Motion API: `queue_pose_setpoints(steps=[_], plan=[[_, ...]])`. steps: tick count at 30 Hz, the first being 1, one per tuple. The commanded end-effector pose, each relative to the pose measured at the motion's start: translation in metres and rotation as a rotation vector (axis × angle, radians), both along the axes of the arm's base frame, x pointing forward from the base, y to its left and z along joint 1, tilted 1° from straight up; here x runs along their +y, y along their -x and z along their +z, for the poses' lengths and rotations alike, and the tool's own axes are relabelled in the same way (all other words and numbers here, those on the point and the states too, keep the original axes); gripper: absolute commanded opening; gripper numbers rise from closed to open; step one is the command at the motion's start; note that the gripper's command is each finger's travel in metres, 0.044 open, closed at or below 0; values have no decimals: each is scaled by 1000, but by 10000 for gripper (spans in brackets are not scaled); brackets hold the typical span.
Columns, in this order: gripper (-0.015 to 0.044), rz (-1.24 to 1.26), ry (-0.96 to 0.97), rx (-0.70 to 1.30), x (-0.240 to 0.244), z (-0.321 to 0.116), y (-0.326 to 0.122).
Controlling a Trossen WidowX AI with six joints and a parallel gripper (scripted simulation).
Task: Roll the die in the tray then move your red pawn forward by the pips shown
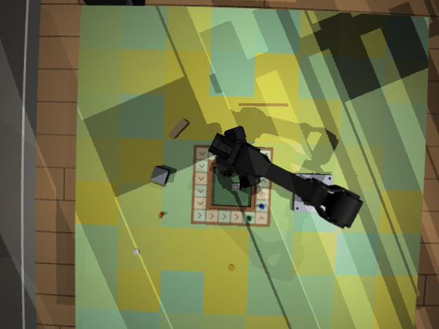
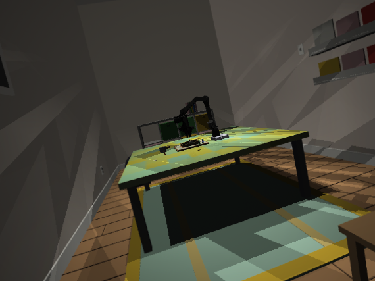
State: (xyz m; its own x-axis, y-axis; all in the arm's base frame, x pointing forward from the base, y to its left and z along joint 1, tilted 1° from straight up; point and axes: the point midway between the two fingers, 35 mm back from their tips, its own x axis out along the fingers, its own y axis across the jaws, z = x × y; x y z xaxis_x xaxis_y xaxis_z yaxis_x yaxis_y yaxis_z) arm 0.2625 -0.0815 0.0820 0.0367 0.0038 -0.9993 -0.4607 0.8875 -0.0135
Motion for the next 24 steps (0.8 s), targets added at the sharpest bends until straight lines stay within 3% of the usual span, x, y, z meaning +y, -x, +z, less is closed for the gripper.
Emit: queue_pose_setpoints(steps=[1, 24], plan=[[200, 3, -2, 10, -1, -8, 1], [200, 3, -2, 10, -1, -44, 0]])
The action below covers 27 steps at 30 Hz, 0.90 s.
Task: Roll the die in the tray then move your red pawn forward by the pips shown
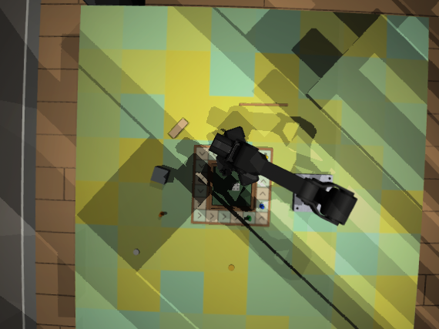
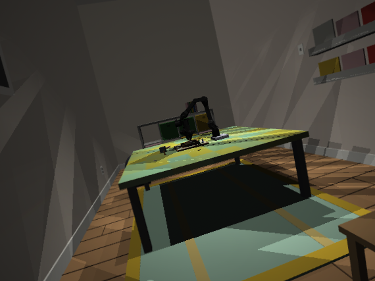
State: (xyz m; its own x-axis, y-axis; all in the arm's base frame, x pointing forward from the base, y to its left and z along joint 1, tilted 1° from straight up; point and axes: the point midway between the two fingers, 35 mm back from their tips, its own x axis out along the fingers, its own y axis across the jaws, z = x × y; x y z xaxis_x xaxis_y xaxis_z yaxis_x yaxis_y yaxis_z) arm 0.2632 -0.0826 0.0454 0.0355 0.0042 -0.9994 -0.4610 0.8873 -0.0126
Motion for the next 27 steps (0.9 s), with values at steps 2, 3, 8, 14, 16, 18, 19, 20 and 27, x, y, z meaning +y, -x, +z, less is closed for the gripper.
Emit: queue_pose_setpoints(steps=[2, 3, 8, 14, 16, 18, 19, 20, 27], plan=[[200, 3, -2, 9, 0, -10, 1], [200, 3, -2, 9, 0, -11, 1], [121, 3, -2, 9, 0, -12, 1], [23, 3, -2, 9, 0, -12, 1], [9, 3, -2, 9, 0, -12, 1], [0, 3, -2, 9, 0, -12, 1], [0, 3, -2, 9, 0, -12, 1], [0, 3, -2, 9, 0, -12, 1], [0, 3, -2, 8, -2, 21, -5]])
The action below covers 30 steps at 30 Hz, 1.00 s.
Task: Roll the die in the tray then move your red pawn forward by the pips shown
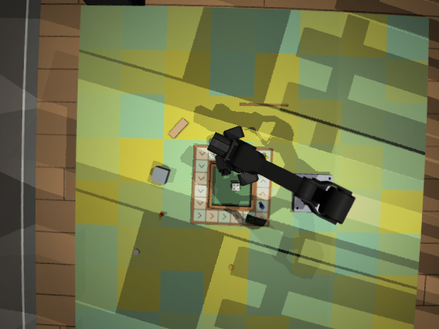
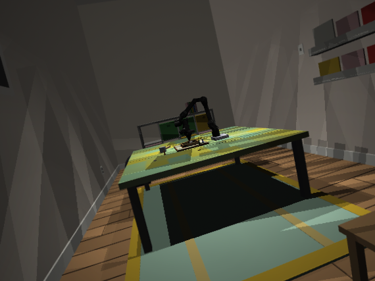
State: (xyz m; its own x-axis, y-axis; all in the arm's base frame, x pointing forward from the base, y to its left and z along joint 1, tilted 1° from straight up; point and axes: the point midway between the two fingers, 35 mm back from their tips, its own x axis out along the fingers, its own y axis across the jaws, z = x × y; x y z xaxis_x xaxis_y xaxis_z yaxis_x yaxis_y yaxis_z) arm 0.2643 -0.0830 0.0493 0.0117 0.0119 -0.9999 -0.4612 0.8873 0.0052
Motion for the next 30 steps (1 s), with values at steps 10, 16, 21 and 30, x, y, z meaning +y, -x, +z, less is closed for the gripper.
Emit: queue_pose_setpoints(steps=[10, 16, 21, 30], plan=[[0, 3, 6, -16, -2, 71, -5], [0, 3, 6, -15, 0, 103, 0], [0, 3, 6, -15, 1, 111, 2], [0, 3, 5, -19, 11, 97, -36]])
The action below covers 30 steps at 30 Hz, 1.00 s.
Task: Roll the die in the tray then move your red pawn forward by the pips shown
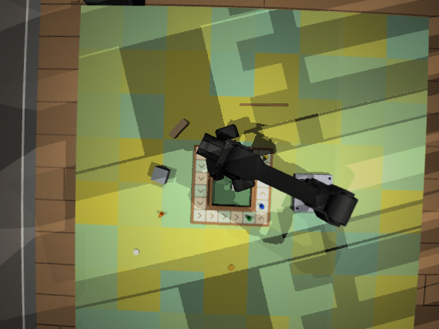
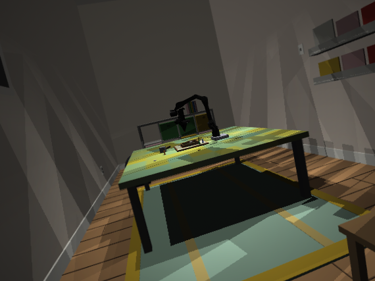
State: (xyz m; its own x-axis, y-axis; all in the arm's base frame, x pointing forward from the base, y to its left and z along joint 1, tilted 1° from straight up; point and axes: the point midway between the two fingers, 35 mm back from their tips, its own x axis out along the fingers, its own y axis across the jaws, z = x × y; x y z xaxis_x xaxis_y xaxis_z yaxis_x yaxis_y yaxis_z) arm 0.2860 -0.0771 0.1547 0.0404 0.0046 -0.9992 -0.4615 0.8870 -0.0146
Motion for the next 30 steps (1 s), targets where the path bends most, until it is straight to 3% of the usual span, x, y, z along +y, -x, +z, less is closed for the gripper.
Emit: queue_pose_setpoints(steps=[1, 19, 30], plan=[[0, 2, -3, 9, 7, -11, -19], [0, 2, -8, 2, 53, -62, -102], [0, 2, -8, 2, 55, -86, -106]])
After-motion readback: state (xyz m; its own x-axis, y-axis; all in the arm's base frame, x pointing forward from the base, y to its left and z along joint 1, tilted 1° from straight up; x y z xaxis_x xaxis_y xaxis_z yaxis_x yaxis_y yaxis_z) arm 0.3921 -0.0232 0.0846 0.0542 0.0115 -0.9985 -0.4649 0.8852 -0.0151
